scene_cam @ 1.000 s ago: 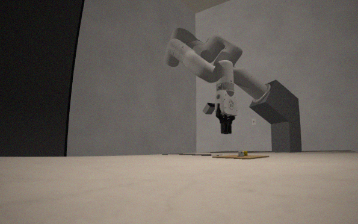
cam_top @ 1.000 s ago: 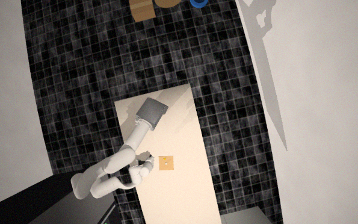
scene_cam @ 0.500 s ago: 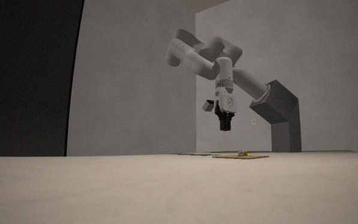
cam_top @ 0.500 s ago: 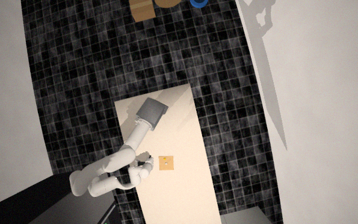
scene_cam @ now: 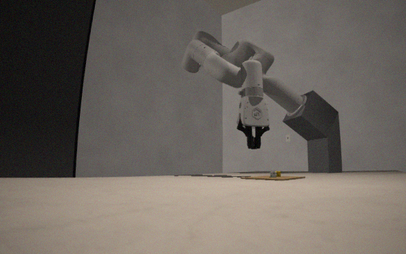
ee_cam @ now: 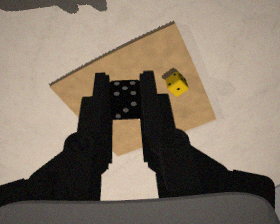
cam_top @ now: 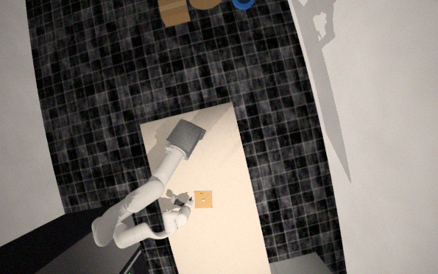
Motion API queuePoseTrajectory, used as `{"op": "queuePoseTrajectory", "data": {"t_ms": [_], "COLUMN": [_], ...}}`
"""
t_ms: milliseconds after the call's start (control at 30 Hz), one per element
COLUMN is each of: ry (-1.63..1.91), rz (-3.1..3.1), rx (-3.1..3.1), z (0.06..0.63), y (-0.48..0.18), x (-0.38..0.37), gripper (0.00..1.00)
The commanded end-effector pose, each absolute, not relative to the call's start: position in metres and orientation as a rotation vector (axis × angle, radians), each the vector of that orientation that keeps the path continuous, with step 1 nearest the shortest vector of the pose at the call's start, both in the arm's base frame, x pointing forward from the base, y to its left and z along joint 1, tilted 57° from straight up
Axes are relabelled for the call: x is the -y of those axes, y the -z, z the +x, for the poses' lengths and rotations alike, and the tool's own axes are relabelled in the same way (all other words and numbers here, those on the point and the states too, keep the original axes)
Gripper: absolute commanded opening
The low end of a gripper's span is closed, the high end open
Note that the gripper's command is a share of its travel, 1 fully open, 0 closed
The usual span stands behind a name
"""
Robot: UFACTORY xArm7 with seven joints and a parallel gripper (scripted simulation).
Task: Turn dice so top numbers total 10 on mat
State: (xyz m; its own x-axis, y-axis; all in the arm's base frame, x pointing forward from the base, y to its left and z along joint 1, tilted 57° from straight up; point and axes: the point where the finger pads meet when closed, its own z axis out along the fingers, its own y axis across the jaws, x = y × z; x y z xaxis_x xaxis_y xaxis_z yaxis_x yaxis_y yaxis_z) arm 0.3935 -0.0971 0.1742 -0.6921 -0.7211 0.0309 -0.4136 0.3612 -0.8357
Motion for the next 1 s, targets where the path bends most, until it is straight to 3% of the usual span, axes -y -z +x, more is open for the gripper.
{"op": "queuePoseTrajectory", "data": {"t_ms": [0,600,967], "ry": [1.211,0.912,0.861], "rz": [-0.797,-0.076,0.022], "rx": [-2.313,-2.294,-2.278], "z": [0.412,0.473,0.481], "y": [-0.179,-0.194,-0.195], "x": [0.087,0.020,0.007], "gripper": [0.11,0.11,0.11]}}
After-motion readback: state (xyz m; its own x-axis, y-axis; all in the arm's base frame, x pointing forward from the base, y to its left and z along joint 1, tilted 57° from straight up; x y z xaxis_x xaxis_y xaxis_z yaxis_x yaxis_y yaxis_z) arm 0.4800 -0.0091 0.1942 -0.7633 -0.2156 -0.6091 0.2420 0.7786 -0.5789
